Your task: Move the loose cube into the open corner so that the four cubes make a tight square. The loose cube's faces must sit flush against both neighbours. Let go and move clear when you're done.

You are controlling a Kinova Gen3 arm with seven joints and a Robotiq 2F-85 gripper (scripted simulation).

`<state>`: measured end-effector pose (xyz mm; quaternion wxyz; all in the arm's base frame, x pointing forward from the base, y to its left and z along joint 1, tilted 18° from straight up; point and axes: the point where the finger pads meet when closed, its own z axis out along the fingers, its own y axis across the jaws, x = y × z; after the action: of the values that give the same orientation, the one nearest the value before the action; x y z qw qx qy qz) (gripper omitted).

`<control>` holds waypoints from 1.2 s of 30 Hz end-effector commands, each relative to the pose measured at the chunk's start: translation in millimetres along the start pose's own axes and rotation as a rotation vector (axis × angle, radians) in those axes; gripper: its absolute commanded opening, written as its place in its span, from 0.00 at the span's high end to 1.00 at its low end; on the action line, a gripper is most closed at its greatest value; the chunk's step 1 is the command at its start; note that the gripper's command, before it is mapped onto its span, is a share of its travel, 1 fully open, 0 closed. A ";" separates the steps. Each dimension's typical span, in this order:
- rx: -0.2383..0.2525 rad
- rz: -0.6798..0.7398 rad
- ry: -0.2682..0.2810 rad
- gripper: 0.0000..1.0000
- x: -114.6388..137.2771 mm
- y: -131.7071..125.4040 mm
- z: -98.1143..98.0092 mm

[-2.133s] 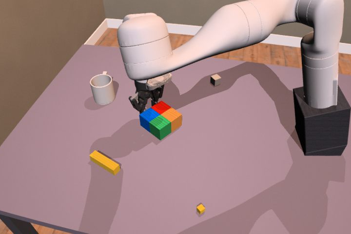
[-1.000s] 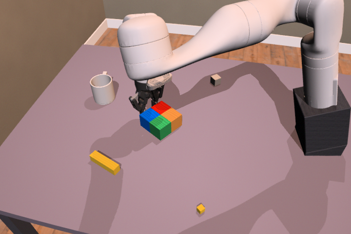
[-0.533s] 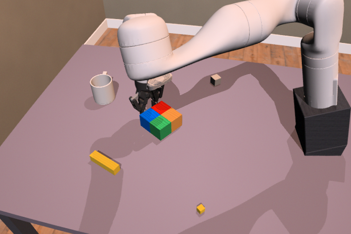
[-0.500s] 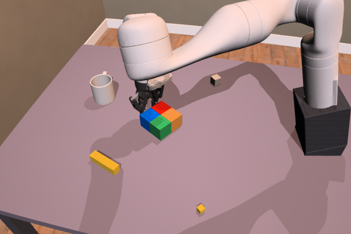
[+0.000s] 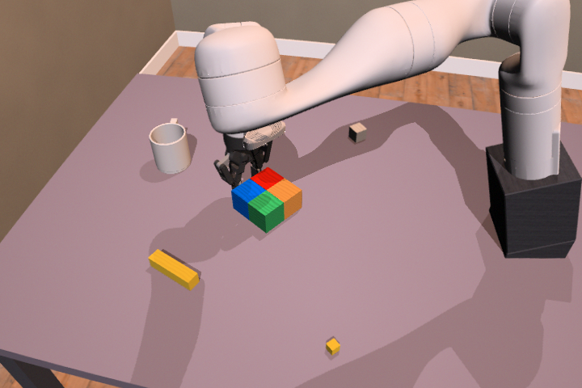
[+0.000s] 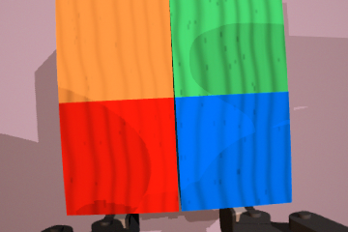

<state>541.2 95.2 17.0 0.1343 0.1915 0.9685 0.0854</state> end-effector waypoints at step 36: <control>0.002 -0.009 -0.008 0.47 -10.8 -0.3 0.1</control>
<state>548.6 94.6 18.5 0.1370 0.1872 0.9689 0.0865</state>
